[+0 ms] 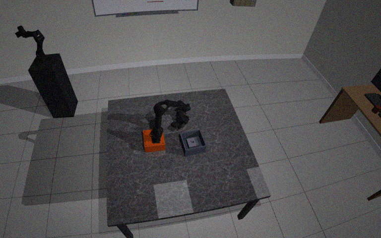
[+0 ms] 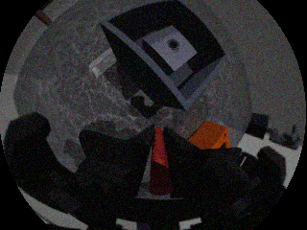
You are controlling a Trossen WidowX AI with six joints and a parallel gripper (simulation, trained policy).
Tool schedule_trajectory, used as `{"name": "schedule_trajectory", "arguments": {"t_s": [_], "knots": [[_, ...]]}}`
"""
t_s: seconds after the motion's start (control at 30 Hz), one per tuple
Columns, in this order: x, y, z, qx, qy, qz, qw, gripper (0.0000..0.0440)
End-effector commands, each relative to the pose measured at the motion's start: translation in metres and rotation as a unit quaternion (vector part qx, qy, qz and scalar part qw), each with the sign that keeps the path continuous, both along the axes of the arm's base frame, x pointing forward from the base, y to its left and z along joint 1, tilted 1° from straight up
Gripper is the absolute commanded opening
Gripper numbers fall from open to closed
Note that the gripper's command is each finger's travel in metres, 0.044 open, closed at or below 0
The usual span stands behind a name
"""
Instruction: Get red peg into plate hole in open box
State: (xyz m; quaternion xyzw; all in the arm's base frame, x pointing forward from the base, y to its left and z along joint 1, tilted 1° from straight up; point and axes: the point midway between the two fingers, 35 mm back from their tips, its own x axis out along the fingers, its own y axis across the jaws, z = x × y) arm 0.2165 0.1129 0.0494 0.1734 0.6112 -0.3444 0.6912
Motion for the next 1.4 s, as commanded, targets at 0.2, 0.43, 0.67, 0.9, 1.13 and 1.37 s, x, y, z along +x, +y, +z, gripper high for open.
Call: {"name": "schedule_trajectory", "arguments": {"t_s": [0.2, 0.43, 0.67, 0.9, 1.13, 1.37], "knots": [[0.028, -0.021, 0.030, -0.007, -0.032, -0.038, 0.999, 0.0000], [0.049, -0.045, 0.040, -0.012, -0.050, -0.071, 0.996, 0.0000], [0.069, -0.073, 0.040, -0.014, -0.056, -0.092, 0.994, 0.0000], [0.088, -0.100, 0.031, -0.010, -0.056, -0.096, 0.994, 0.0000], [0.103, -0.122, 0.018, 0.005, -0.049, -0.085, 0.995, 0.0000], [0.110, -0.134, -0.003, 0.023, -0.036, -0.063, 0.997, 0.0000]]}}
